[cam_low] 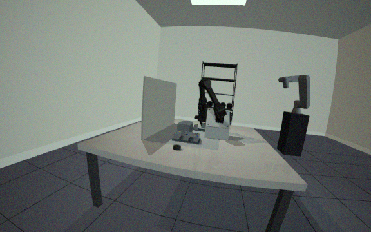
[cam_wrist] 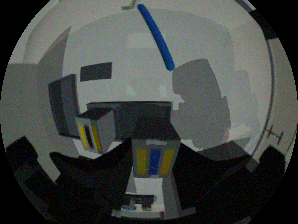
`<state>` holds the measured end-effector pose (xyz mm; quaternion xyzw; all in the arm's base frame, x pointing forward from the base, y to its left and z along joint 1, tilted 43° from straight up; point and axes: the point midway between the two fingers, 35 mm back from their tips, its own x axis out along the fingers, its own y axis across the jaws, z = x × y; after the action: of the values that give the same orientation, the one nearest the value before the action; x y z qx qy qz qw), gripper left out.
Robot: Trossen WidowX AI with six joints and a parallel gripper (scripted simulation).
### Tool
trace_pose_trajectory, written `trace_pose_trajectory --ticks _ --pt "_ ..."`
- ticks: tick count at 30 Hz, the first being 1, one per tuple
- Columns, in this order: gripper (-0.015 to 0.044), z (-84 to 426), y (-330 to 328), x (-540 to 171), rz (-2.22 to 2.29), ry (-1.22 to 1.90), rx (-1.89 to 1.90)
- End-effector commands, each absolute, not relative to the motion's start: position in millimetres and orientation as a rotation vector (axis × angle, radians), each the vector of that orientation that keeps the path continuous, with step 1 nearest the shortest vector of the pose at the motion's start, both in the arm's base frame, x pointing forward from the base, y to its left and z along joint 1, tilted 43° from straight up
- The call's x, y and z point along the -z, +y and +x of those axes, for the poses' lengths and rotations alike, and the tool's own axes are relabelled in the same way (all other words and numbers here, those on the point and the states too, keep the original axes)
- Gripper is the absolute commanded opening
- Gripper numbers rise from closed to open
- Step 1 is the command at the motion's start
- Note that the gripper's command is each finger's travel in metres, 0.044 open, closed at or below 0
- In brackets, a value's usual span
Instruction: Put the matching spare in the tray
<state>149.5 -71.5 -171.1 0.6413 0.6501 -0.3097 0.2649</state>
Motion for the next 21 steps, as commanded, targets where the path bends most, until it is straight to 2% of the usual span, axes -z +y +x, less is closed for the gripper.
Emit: trace_pose_trajectory --ticks 1,12,21 --pt "0.0000 154 -91 156 1.721 1.738 0.837" --pt "0.0000 153 -111 130 1.733 1.733 0.839" --pt "0.0000 150 -156 81 1.723 1.739 0.841"
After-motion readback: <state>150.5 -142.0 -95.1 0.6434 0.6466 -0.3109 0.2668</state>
